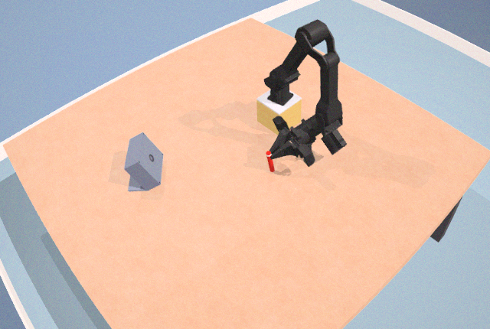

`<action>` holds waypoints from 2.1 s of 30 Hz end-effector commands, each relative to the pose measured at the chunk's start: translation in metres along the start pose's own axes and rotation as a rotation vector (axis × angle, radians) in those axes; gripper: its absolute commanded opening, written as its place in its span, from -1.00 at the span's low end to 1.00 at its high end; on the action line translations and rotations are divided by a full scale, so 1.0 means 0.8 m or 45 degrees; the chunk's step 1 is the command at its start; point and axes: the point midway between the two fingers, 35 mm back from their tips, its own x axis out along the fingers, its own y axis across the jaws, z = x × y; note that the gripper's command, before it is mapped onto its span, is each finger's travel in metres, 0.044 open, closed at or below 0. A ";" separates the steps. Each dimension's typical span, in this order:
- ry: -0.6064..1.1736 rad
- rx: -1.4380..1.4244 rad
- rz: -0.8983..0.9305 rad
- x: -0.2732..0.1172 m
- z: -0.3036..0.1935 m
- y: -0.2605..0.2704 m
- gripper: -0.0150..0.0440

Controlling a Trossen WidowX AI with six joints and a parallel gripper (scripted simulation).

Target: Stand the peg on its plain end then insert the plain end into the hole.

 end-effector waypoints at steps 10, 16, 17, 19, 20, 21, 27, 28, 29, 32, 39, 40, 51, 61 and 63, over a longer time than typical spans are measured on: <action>0.007 -0.004 -0.006 -0.003 0.003 -0.001 -0.33; 0.013 -0.006 -0.010 -0.004 0.004 -0.001 -0.33; 0.014 -0.007 -0.011 -0.004 0.004 -0.001 -0.33; 0.015 -0.008 -0.013 -0.004 0.004 -0.001 -0.33; 0.016 -0.008 -0.013 -0.004 0.004 -0.002 -0.33; 0.017 -0.009 -0.014 -0.004 0.004 -0.002 -0.33; 0.022 -0.012 -0.019 -0.006 0.005 -0.002 -0.33; 0.023 -0.012 -0.019 -0.006 0.005 -0.002 -0.33; 0.024 -0.013 -0.020 -0.006 0.005 -0.002 -0.33; 0.027 -0.014 -0.023 -0.006 0.005 -0.003 -0.33; 0.033 -0.018 -0.028 -0.008 0.006 -0.003 -0.33; 0.034 -0.019 -0.029 -0.008 0.006 -0.003 -0.33; 0.044 -0.025 -0.037 -0.010 0.007 -0.004 -0.33; 0.052 -0.031 -0.046 -0.011 0.008 -0.004 -0.33; 0.054 -0.032 -0.047 -0.012 0.008 -0.004 -0.33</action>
